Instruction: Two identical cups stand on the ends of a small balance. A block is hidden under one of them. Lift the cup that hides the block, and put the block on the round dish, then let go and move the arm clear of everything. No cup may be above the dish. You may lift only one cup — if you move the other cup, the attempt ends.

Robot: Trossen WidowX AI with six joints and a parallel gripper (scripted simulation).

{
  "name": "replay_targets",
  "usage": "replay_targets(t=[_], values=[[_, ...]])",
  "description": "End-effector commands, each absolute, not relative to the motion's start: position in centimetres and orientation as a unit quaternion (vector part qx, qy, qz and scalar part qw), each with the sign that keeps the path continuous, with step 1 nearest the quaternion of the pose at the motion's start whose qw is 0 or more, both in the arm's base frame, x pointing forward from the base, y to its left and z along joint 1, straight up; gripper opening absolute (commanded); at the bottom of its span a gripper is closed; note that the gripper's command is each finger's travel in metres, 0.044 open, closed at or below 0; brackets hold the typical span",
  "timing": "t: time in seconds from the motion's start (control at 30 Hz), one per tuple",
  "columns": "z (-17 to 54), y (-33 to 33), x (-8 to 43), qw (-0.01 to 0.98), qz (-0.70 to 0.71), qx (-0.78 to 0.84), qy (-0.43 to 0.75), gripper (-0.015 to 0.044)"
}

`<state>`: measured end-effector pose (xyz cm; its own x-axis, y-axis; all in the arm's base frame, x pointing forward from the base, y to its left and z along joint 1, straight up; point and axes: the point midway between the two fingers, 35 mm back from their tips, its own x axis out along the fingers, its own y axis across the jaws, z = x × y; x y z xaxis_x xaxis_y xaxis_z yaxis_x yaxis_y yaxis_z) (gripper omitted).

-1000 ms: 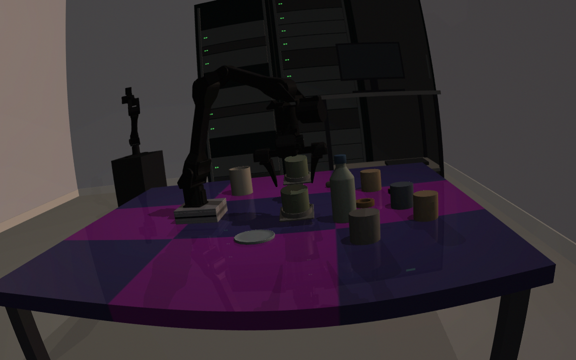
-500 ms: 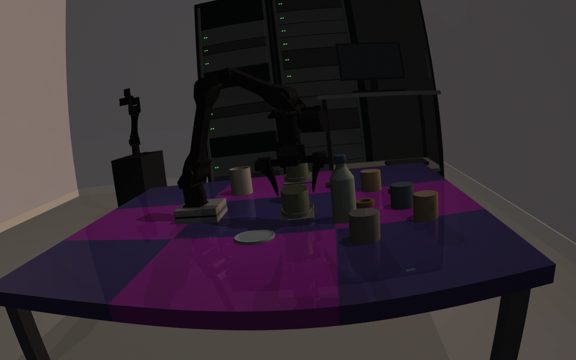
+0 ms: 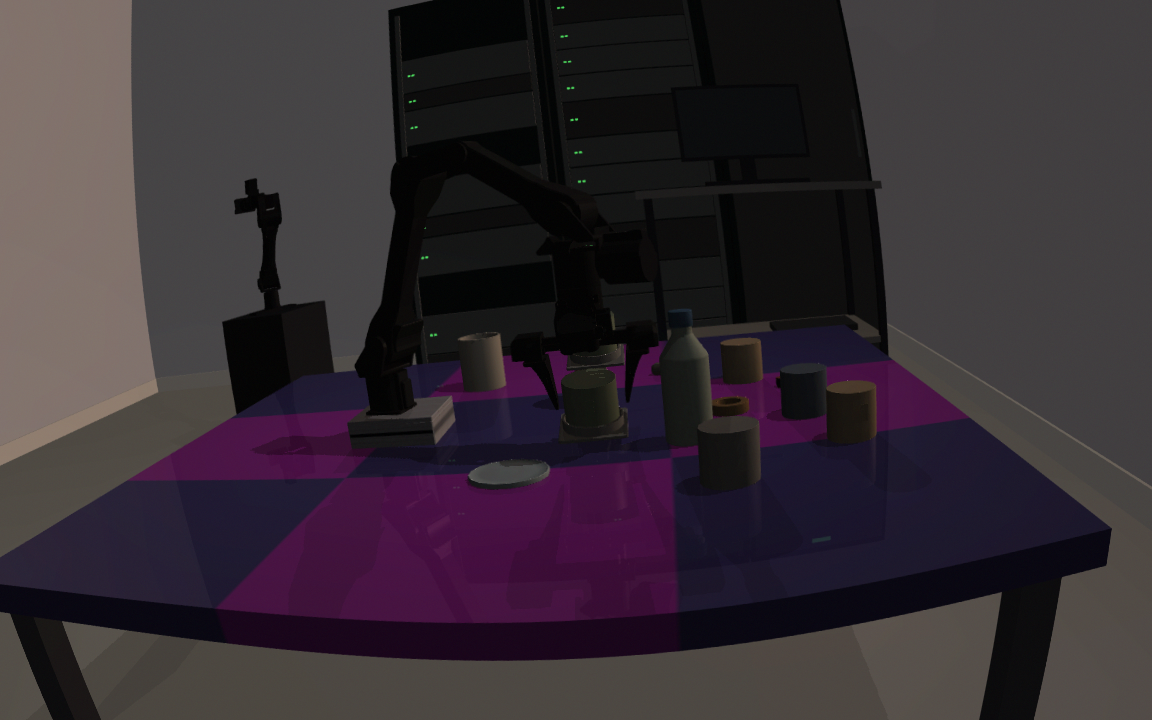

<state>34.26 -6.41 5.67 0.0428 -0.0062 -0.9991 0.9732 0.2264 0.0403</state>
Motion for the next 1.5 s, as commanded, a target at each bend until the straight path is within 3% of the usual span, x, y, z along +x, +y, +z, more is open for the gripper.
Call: replay_targets(t=[0.0,0.03,0.13,0.37,0.77,1.47], values=[[4.9,-6.4,34.1,0.563,-0.436,0.447,0.541,0.0440],[4.9,-6.4,34.1,0.563,-0.436,0.447,0.541,0.0440],[4.9,-6.4,34.1,0.563,-0.436,0.447,0.541,0.0361],[4.9,-6.4,34.1,0.563,-0.436,0.447,0.541,0.0315],[6.0,-6.5,34.4,0.563,-0.436,0.447,0.541,0.0000],[8.7,-6.5,34.7,0.563,-0.435,0.447,0.541,0.0000]])
